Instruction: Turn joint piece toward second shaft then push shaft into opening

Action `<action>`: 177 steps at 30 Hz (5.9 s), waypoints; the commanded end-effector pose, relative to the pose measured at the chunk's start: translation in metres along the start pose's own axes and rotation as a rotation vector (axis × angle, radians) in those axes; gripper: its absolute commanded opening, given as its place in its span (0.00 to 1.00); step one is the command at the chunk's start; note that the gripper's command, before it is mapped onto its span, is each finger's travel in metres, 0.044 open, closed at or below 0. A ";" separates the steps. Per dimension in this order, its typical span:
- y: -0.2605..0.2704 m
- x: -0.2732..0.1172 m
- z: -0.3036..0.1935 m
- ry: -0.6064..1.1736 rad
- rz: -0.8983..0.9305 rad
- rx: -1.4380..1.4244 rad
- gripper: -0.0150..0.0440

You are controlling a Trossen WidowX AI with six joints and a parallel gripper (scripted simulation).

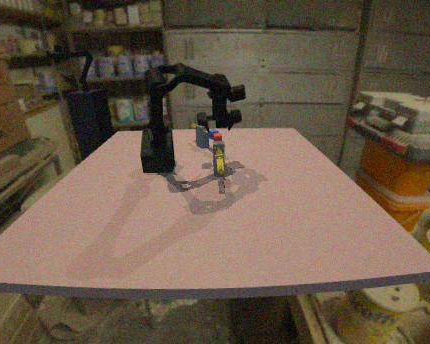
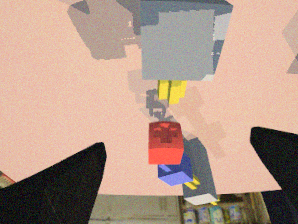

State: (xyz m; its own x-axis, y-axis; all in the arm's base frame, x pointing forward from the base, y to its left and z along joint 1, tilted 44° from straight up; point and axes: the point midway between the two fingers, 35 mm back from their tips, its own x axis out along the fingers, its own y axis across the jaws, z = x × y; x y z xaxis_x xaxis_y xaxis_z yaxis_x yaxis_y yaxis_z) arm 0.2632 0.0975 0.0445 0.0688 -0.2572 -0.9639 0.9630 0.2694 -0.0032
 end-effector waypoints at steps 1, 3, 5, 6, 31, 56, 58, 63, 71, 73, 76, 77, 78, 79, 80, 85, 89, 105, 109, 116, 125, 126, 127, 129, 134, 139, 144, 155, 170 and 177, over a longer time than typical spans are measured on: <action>0.005 -0.012 0.018 -0.044 0.021 -0.119 1.00; 0.006 -0.016 0.026 -0.065 0.020 -0.181 1.00; 0.007 -0.019 0.034 -0.087 0.017 -0.244 1.00; 0.007 -0.021 0.038 -0.098 0.015 -0.275 1.00; -0.005 -0.076 0.141 -0.324 -0.196 -1.048 1.00; -0.025 -0.100 0.192 -0.389 -0.352 -1.275 1.00; -0.025 -0.097 0.194 -0.401 -0.329 -1.209 1.00; -0.025 -0.090 0.197 -0.426 -0.272 -1.046 1.00; -0.026 -0.078 0.203 -0.460 -0.181 -0.785 1.00; -0.026 -0.076 0.205 -0.466 -0.158 -0.720 1.00; -0.027 -0.072 0.207 -0.475 -0.123 -0.622 1.00; -0.027 -0.070 0.208 -0.478 -0.112 -0.589 1.00; -0.027 -0.069 0.209 -0.481 -0.100 -0.556 1.00; -0.027 -0.068 0.210 -0.483 -0.089 -0.524 1.00; -0.028 -0.066 0.210 -0.486 -0.077 -0.491 1.00; -0.029 -0.060 0.214 -0.495 -0.019 -0.329 1.00; -0.030 -0.055 0.218 -0.501 0.028 -0.199 1.00; -0.034 -0.045 0.225 -0.505 0.129 0.075 1.00; -0.033 -0.043 0.226 -0.505 0.129 0.075 1.00; -0.032 -0.033 0.231 -0.505 0.128 0.075 1.00; -0.030 -0.020 0.238 -0.506 0.128 0.075 1.00; -0.030 -0.020 0.238 -0.506 0.128 0.075 1.00; -0.030 -0.019 0.238 -0.506 0.128 0.075 1.00; -0.030 -0.019 0.238 -0.506 0.128 0.075 0.91; -0.030 -0.019 0.238 -0.506 0.128 0.075 0.69; -0.030 -0.019 0.238 -0.506 0.128 0.075 0.47; -0.030 -0.019 0.238 -0.506 0.128 0.075 0.43; -0.030 -0.019 0.238 -0.506 0.128 0.075 0.40; -0.031 -0.020 0.239 -0.510 0.129 0.080 0.37; -0.031 -0.020 0.239 -0.510 0.129 0.080 0.37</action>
State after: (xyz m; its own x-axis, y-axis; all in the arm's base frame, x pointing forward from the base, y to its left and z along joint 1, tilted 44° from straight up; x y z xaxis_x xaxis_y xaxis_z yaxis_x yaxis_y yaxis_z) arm 0.2946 -0.1273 0.1278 0.2870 -0.6507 -0.7030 0.9538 0.2624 0.1465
